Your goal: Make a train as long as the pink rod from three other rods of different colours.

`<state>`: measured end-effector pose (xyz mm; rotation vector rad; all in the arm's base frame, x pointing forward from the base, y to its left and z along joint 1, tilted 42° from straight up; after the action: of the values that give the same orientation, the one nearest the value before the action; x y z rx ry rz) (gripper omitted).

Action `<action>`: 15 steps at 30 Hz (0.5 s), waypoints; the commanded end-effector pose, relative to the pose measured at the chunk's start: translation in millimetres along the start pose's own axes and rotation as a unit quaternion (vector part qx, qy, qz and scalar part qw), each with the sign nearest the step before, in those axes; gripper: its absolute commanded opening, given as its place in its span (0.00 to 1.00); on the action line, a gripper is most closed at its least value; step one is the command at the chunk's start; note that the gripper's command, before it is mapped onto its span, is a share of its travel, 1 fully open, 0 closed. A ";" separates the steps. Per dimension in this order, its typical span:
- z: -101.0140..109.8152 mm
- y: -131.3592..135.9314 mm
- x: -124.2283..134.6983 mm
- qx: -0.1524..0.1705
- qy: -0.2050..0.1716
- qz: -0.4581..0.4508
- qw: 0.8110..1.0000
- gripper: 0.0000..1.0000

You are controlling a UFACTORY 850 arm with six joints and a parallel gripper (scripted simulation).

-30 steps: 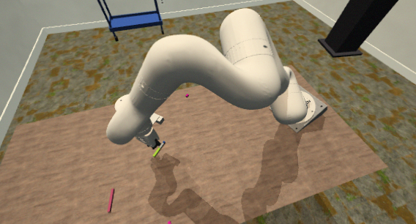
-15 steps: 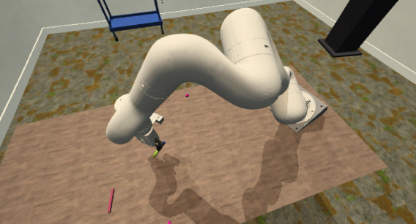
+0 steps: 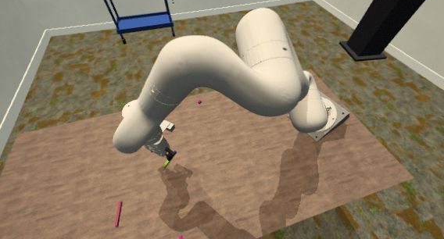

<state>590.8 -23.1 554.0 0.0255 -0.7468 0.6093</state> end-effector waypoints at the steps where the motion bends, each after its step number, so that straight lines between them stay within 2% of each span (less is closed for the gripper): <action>1: 7.0 -0.5 0.9 -0.001 -0.001 0.000 1.000 1.00; 8: 38.9 -0.4 0.8 -0.001 -0.001 0.000 1.000 1.00; 10: 38.9 -0.4 0.8 -0.001 -0.001 0.000 1.000 1.00; 15: 64.9 -0.4 0.8 -0.001 -0.001 0.000 1.000 1.00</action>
<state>557.8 -35.3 592.9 0.0253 -0.7469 0.6092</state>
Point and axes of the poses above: the point where the finger pads meet when closed, its own z axis back along the fingers, its own y axis across the jaws, x = y × z, the point moved 1 cm from there along z, back along the fingers, and after that the axes turned 13 degrees about -z, right-handed, at the moved point
